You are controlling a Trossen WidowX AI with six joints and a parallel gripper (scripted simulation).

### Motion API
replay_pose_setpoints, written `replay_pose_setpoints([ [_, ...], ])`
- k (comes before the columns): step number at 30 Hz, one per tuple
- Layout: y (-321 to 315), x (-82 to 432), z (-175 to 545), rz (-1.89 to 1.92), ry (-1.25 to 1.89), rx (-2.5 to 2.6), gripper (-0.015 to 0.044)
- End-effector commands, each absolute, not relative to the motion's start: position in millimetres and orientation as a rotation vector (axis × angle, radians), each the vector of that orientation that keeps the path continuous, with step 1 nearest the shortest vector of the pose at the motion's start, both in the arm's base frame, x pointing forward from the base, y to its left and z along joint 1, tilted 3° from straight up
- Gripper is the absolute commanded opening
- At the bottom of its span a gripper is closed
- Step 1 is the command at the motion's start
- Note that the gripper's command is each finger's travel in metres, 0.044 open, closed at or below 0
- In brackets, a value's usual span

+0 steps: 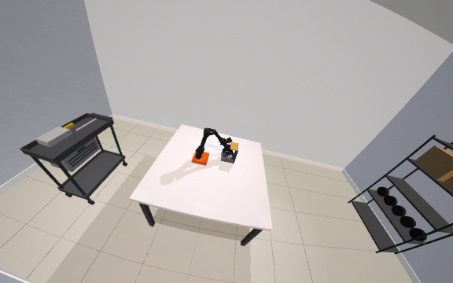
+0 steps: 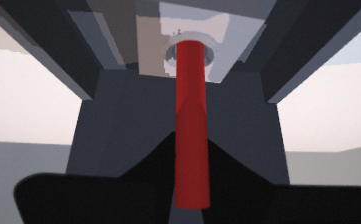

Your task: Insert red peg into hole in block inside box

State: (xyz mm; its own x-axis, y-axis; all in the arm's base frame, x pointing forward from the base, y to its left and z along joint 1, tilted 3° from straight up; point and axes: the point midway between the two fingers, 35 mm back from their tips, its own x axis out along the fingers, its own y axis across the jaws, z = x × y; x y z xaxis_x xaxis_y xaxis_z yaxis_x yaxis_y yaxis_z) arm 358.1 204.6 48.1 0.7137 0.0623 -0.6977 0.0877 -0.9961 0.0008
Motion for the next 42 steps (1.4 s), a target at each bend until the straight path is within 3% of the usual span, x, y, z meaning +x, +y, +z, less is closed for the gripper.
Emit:
replay_pose_setpoints([
  [1, 202.5, 354.8, 38.1, -1.196, 0.122, 2.849, 0.0],
  [42, 202.3, 354.6, 30.5, -1.196, 0.122, 2.849, 0.0],
])
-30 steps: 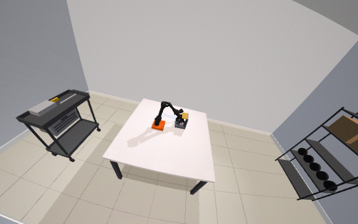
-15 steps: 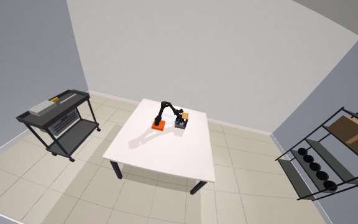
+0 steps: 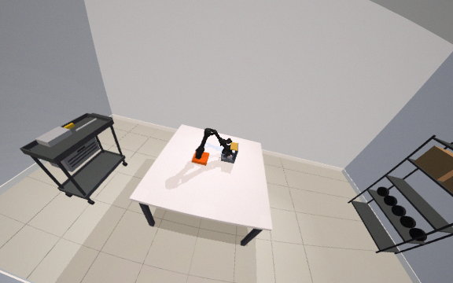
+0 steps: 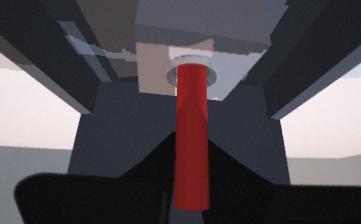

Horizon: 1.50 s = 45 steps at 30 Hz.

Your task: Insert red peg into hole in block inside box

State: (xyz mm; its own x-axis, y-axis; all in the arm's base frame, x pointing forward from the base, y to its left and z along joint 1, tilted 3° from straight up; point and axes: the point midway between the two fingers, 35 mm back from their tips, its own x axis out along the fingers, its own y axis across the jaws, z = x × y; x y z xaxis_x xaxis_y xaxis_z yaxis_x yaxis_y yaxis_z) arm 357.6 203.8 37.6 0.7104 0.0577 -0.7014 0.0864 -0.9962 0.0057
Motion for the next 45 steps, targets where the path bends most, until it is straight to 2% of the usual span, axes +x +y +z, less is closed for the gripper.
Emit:
replay_pose_setpoints([
  [1, 202.3, 354.6, 30.5, -1.196, 0.122, 2.849, 0.0],
  [3, 202.3, 354.6, 30.5, -1.196, 0.122, 2.849, 0.0],
  [11, 203.6, 357.4, 36.5, -1.177, 0.12, 2.868, 0.021],
  [12, 203.6, 357.4, 36.5, -1.177, 0.12, 2.868, 0.022],
  [40, 191.6, 279.3, 38.7, -1.205, 0.122, 2.845, 0.022],
  [45, 193.2, 271.7, 50.5, -1.208, 0.122, 2.844, 0.0351],
])
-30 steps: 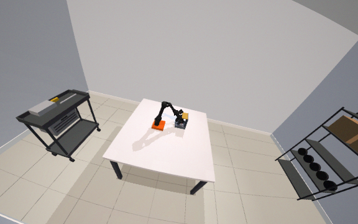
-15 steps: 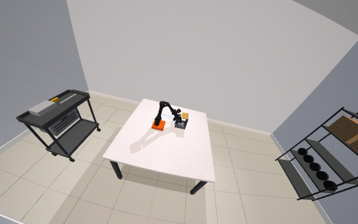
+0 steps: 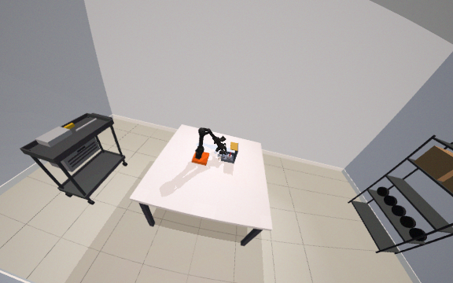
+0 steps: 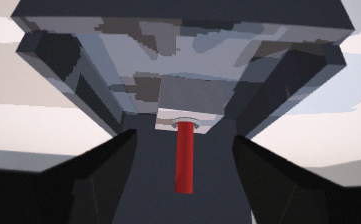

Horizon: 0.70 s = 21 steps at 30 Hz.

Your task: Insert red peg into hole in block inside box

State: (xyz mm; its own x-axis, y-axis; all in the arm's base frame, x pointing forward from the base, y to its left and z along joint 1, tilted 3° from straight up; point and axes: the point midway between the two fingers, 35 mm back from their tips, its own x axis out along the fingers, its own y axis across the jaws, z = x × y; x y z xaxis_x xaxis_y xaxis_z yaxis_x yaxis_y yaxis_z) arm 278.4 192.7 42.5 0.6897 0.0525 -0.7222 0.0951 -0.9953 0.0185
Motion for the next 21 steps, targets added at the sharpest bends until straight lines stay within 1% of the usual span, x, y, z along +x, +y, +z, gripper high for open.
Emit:
replay_pose_setpoints([
  [1, 193.5, 269.4, 53.9, -1.209, 0.122, 2.844, 0.0377],
  [3, 193.8, 264.7, 60.7, -1.211, 0.122, 2.843, 0.043],
  [4, 193.9, 262.4, 64.0, -1.211, 0.122, 2.843, 0.044],
  [21, 183.7, 220.1, 117.5, -1.212, 0.123, 2.842, 0.044],
])
